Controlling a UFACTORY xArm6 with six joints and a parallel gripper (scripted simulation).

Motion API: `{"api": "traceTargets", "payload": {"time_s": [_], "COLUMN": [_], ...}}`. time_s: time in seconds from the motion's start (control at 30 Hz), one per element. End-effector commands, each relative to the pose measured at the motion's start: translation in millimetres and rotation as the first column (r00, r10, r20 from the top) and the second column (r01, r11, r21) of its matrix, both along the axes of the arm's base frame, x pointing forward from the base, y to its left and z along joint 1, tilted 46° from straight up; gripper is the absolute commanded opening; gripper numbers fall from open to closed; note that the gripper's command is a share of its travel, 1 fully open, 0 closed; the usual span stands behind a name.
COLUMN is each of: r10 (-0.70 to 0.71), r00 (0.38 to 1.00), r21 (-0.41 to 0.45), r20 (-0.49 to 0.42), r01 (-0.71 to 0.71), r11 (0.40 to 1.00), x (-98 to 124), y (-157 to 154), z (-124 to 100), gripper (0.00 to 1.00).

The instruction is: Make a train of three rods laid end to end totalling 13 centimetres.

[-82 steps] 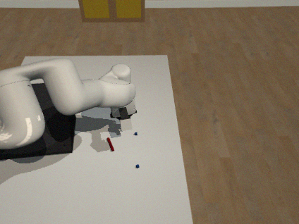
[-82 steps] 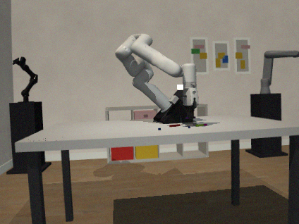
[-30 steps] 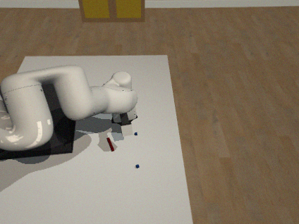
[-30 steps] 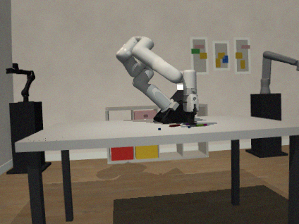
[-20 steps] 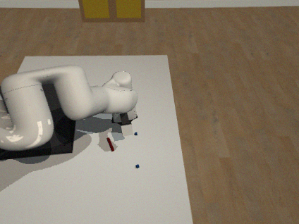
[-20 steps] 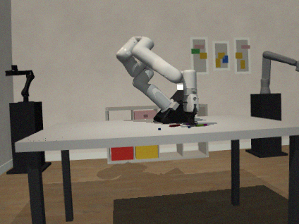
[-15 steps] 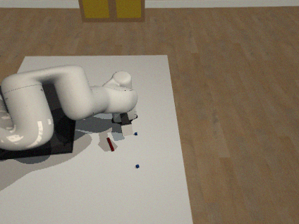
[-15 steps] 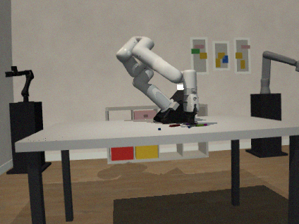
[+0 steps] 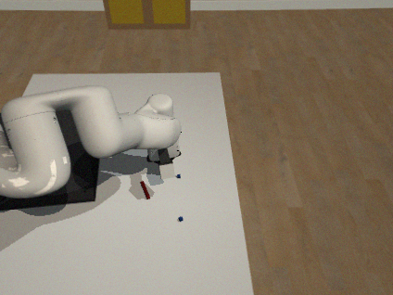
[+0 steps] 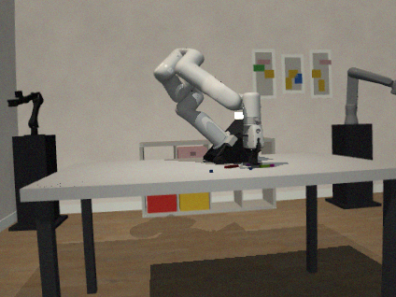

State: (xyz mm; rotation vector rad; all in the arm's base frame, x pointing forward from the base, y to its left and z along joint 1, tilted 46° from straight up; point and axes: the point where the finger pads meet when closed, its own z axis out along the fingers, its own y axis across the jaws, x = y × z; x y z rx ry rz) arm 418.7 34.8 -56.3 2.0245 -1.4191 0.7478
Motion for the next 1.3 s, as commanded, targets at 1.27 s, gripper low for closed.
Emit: {"api": "traceTargets", "payload": {"time_s": [1.27], "r10": [0.002], "r00": [1.000], "r21": [0.002], "r20": [0.003], "r01": [-0.002], "r11": [1.000], "x": [2.6], "y": [-7.0], "z": [-7.3], "gripper": [0.04]}}
